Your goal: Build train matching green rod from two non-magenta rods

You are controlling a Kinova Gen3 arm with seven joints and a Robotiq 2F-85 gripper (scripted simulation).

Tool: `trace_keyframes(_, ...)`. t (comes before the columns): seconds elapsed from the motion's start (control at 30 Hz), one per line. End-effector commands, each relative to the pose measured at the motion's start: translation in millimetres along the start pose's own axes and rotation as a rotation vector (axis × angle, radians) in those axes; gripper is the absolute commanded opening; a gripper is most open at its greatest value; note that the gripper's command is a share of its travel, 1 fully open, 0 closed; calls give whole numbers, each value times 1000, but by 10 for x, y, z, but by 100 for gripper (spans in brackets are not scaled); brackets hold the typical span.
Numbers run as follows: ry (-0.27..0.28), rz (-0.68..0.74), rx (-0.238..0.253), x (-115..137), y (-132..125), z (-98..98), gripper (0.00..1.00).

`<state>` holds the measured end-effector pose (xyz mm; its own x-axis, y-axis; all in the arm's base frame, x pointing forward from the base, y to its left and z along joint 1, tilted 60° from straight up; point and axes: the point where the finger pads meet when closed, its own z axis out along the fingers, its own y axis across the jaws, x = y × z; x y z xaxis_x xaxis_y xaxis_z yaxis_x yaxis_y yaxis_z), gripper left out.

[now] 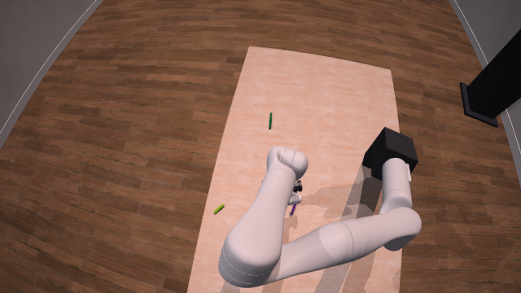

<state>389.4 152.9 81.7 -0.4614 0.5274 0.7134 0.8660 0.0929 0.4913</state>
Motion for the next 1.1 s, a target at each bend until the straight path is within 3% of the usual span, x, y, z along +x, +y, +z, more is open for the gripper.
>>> trace_keyframes(0.0, 3, 2, 2, 22, -4, -19, 100)
trace_keyframes(0.17, -1, -108, 10, 167, 206, 9, 100)
trace_keyframes(0.37, -4, -362, 32, 634, 620, 98, 100)
trace_keyframes(0.43, -4, -362, 32, 634, 620, 98, 100)
trace_keyframes(0.7, -3, -680, 34, 1380, 1089, 179, 100)
trace_keyframes(0.93, -1, -902, 16, 2012, 1363, 196, 100)
trace_keyframes(1.0, -1, -902, 16, 2012, 1363, 196, 100)
trace_keyframes(1.07, 1, -988, 3, 2283, 1454, 190, 100)
